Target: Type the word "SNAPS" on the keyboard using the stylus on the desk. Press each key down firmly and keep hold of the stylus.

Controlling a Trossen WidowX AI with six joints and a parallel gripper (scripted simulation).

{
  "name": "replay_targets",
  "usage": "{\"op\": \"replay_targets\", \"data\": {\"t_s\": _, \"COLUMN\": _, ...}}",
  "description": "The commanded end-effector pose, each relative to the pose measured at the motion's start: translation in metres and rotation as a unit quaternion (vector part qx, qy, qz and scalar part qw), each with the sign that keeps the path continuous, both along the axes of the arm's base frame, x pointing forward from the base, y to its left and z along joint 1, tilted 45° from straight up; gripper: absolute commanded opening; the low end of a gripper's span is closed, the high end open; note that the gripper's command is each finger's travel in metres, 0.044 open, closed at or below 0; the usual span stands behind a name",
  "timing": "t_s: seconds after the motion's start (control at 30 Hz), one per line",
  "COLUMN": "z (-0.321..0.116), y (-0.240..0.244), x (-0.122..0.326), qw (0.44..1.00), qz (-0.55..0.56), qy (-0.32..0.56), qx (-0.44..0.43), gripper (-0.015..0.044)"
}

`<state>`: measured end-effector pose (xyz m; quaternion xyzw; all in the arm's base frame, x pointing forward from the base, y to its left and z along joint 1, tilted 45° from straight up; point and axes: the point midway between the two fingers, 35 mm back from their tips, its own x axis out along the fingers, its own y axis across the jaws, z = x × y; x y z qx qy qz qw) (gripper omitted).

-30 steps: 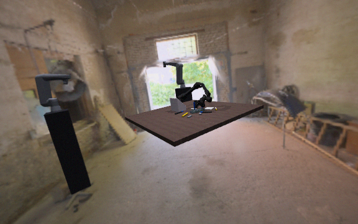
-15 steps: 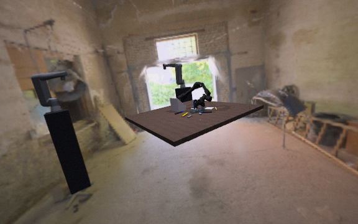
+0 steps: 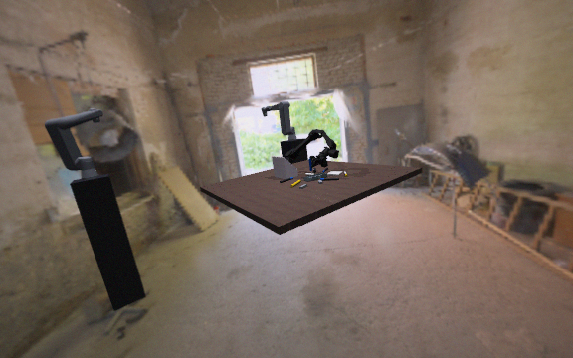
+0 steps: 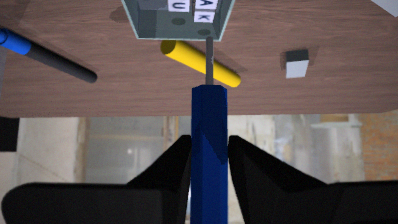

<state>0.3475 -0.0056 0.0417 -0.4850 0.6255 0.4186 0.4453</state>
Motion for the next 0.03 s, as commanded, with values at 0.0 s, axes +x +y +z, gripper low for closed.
{"op": "replay_targets", "data": {"t_s": 0.0, "z": -0.0001, "y": -0.0001, "x": 0.0000, "qw": 1.000, "qz": -0.001, "qy": -0.001, "qx": 0.000, "gripper": 0.0081}}
